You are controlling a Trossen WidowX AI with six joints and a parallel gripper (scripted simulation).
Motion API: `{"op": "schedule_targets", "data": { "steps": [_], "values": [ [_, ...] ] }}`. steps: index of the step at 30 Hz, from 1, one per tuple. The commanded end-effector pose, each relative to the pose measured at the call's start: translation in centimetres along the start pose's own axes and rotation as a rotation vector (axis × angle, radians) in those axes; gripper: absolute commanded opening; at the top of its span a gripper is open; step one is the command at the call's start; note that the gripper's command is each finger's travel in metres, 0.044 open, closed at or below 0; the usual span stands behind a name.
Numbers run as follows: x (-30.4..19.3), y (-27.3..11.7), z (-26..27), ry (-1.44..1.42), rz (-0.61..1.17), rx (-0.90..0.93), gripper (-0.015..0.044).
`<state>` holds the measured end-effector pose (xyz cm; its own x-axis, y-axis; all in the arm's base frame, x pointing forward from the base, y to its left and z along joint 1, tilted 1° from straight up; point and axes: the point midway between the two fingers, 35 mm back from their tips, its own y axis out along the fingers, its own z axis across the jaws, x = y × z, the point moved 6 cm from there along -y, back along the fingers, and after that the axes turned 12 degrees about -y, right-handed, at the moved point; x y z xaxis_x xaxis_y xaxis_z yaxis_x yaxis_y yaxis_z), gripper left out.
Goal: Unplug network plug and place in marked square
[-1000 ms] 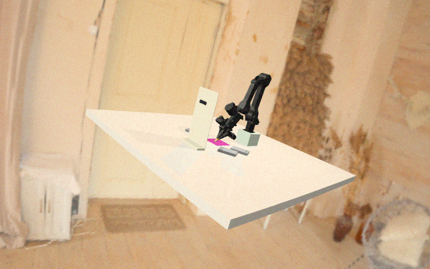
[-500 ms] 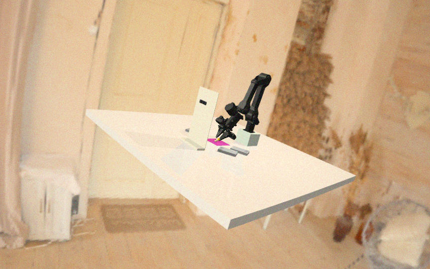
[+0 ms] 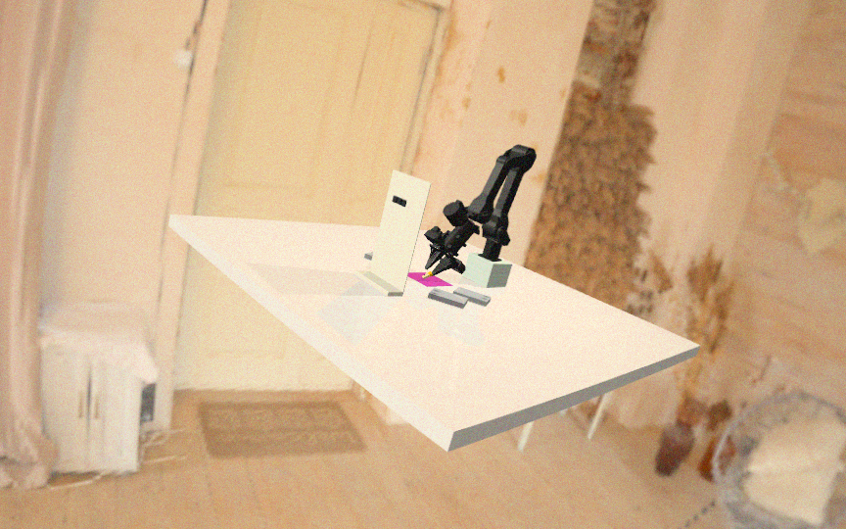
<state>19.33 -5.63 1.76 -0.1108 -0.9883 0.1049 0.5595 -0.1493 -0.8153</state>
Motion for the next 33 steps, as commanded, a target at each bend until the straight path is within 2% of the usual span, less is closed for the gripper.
{"op": "schedule_targets", "data": {
  "steps": [1,33],
  "values": [
    [0.0,-0.2,0.0,0.0,0.0,0.0,0.0156],
    [0.0,-1.7,0.0,0.001,-0.002,-0.001,0.0156]
  ]
}}
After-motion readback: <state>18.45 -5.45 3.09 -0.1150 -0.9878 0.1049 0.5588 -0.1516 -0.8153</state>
